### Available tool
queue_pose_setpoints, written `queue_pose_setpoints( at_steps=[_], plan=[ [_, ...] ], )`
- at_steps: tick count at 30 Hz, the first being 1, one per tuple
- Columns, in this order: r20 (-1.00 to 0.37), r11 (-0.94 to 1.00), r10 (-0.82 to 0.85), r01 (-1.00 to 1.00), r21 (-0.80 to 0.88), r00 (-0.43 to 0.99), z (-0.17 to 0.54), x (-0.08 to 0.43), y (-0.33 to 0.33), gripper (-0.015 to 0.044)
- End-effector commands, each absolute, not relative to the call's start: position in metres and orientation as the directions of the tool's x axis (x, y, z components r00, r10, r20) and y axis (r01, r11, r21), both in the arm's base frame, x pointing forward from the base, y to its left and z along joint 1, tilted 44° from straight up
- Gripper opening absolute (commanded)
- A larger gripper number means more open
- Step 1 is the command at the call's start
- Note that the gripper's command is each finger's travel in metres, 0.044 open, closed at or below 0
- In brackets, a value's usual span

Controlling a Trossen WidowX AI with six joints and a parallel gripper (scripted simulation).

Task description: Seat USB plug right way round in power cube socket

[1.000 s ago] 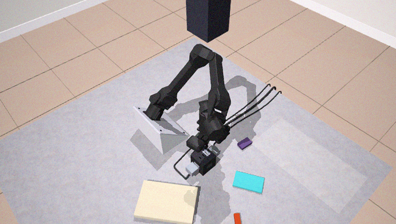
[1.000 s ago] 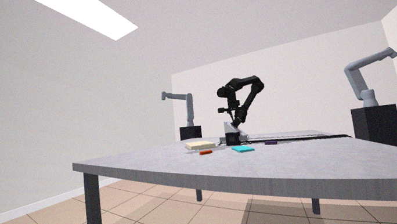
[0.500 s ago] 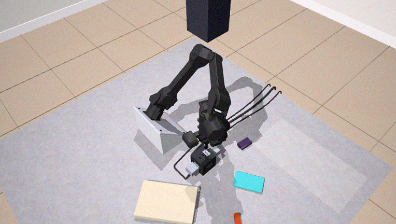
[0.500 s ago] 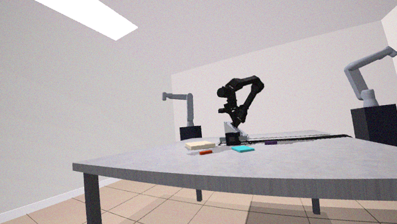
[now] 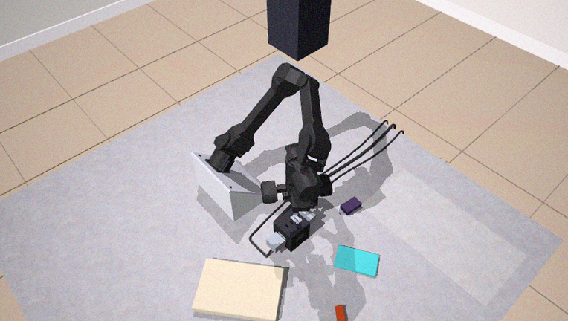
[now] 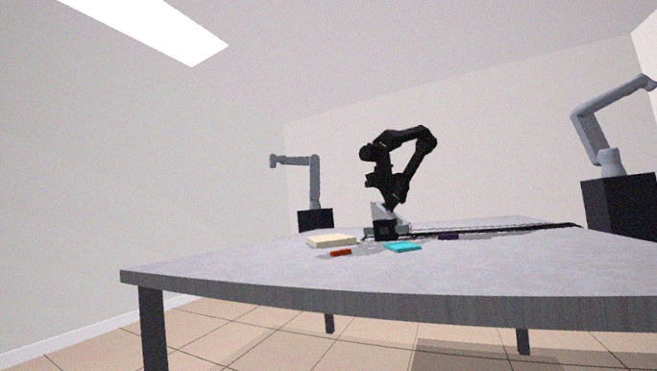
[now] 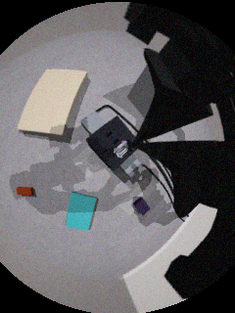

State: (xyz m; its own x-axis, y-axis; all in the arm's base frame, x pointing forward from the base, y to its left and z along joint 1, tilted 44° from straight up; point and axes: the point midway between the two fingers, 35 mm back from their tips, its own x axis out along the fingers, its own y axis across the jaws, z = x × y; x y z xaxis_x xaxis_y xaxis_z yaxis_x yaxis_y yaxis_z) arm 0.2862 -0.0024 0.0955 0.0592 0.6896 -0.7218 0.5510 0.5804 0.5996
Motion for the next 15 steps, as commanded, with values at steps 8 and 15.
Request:
queue_pose_setpoints(
  at_steps=[8, 15],
  plan=[
    [-0.722, 0.438, 0.689, 0.760, 0.480, 0.059, 0.0953, 0.2863, -0.0023, 0.0000],
    [-0.722, 0.325, 0.689, 0.865, 0.382, 0.059, 0.0953, 0.2863, -0.0023, 0.0000]
  ],
)
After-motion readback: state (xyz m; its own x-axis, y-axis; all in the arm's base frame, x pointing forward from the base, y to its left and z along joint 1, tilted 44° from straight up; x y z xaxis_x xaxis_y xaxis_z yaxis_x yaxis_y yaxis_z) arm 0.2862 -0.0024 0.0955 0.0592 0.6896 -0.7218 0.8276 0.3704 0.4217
